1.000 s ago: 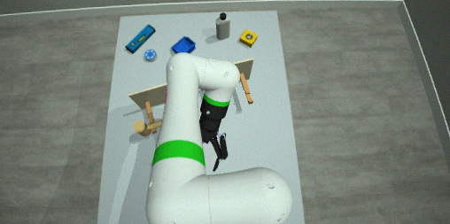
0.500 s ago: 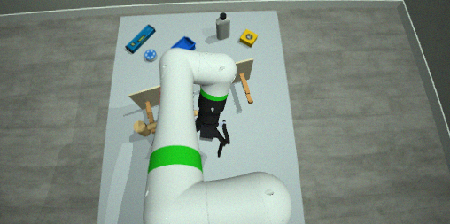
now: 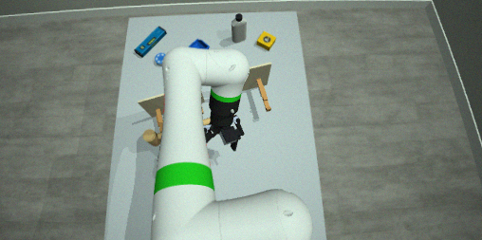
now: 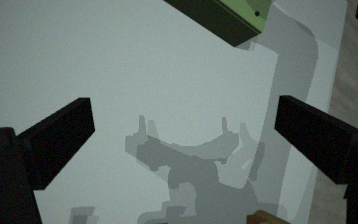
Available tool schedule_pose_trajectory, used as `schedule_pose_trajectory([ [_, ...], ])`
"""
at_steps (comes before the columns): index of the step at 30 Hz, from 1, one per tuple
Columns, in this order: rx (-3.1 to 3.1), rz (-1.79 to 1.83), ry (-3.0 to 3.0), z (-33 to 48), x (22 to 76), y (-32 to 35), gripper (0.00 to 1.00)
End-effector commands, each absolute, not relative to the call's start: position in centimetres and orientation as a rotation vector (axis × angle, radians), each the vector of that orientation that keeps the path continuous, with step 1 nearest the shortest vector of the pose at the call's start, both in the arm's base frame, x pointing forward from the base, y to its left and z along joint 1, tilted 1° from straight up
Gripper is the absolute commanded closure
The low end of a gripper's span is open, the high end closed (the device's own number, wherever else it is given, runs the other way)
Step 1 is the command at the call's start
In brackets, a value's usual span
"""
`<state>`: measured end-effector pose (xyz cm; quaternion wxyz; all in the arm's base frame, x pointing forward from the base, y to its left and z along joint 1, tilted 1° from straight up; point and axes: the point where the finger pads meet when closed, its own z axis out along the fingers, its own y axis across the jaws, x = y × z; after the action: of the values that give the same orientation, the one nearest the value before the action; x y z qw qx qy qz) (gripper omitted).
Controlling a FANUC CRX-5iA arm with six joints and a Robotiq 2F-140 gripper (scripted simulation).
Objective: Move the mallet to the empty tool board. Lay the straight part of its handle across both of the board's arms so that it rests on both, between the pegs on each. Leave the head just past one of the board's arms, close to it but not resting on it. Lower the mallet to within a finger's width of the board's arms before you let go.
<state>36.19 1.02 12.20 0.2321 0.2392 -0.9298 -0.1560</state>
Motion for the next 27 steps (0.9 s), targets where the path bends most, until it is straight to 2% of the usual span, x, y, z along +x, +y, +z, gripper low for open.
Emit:
schedule_pose_trajectory([
  [1, 0.882, -0.457, -2.540, 12.8, 37.1, 0.8, 0.00],
  [27, 2.080, -0.444, -2.085, 16.9, 42.2, 0.3, 0.00],
])
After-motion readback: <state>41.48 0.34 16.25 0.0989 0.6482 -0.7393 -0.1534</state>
